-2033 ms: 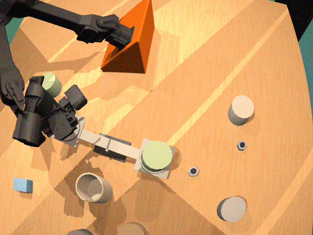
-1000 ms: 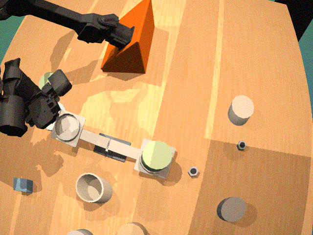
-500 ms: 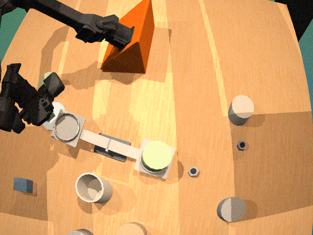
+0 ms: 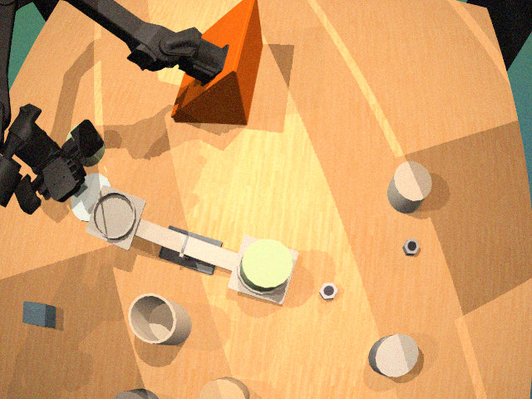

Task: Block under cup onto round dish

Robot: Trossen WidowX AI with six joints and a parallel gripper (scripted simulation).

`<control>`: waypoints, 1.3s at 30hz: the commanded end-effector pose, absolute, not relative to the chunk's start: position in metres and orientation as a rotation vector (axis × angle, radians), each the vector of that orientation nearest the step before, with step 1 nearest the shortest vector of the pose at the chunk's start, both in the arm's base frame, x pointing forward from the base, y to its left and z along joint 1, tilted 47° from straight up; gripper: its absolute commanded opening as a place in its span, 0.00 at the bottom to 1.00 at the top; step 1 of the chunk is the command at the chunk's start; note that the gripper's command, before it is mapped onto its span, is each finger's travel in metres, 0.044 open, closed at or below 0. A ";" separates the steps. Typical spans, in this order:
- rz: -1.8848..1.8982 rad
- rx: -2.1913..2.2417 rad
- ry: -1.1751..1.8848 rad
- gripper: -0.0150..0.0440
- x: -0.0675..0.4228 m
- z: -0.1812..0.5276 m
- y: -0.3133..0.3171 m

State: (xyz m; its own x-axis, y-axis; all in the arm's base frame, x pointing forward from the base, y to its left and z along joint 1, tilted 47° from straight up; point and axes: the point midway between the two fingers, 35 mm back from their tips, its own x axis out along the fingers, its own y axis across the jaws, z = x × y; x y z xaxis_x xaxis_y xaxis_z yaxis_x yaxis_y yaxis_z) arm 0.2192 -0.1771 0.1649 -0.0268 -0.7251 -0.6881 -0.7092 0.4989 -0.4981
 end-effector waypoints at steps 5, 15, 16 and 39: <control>-0.033 -1.233 1.736 0.25 0.214 0.164 -0.190; -0.035 -1.235 1.737 0.25 0.213 0.141 -0.216; -0.035 -1.235 1.737 0.25 0.213 0.141 -0.216; -0.046 -1.234 1.738 0.52 0.211 0.132 -0.228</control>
State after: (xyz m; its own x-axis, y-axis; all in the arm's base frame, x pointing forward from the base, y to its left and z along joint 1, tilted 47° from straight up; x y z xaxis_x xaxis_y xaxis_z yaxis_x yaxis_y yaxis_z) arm 0.2115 -0.2283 0.1311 -0.0191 -0.7406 -0.6717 -0.7067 0.4853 -0.5149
